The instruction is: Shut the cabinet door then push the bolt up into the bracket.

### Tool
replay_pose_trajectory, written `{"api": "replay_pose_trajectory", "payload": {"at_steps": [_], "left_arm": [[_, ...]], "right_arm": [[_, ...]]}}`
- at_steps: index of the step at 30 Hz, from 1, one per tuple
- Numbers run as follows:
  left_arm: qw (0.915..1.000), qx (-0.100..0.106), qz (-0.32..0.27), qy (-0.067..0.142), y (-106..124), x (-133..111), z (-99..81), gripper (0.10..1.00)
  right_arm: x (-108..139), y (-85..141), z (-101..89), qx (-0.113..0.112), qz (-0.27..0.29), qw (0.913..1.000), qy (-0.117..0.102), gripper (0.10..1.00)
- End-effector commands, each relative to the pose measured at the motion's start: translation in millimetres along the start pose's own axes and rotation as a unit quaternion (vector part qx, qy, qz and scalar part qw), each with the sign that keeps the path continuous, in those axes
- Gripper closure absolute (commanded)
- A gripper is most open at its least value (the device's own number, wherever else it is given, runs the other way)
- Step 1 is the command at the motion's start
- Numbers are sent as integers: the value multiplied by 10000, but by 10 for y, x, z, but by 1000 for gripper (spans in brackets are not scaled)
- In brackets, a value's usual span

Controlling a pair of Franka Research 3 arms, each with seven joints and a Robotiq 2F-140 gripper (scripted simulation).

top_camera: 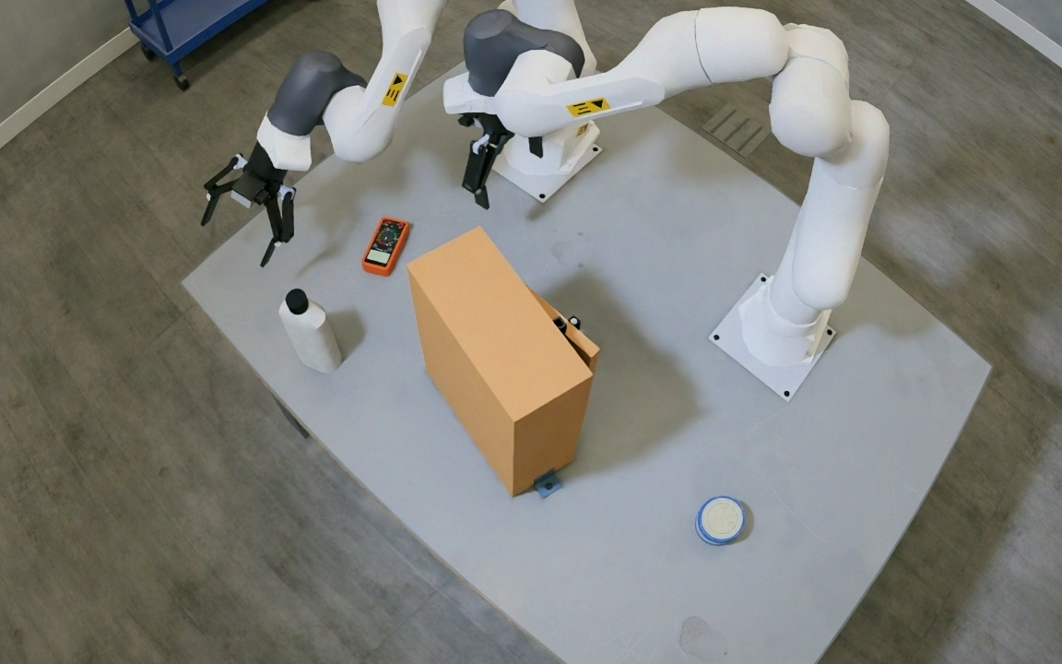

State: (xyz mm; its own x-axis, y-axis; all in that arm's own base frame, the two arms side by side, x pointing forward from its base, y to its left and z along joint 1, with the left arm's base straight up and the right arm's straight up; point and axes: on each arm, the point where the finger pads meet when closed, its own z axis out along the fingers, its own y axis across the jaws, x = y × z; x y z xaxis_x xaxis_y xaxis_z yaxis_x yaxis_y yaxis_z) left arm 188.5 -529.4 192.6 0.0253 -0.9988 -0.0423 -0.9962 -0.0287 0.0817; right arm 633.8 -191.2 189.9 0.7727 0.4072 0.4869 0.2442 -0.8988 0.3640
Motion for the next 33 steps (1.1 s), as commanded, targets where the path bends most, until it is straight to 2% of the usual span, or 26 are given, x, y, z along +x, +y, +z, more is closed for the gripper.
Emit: {"api": "replay_pose_trajectory", "payload": {"at_steps": [1, 22, 26, 29, 32, 33], "left_arm": [[10000, 0, 0, 1, 0, 0, -1, 98], [10000, 0, 0, 1, 0, 0, -1, 98], [10000, 0, 0, 1, 0, 0, -1, 98], [10000, 0, 0, 1, 0, 0, -1, 98], [10000, 0, 0, 1, 0, 0, -1, 98], [10000, 0, 0, 1, 0, 0, -1, 98]], "right_arm": [[1, 1, -1, -1, 0, 10000, 1, 98], [-18, 36, -3, -2, 63, 10000, -21, 98], [-101, 187, -16, -12, 331, 9994, -110, 98], [-228, 404, -44, -30, 720, 9971, -240, 98], [-429, 713, -103, -66, 1288, 9907, -424, 98], [-429, 713, -103, -66, 1288, 9907, -424, 98]]}}
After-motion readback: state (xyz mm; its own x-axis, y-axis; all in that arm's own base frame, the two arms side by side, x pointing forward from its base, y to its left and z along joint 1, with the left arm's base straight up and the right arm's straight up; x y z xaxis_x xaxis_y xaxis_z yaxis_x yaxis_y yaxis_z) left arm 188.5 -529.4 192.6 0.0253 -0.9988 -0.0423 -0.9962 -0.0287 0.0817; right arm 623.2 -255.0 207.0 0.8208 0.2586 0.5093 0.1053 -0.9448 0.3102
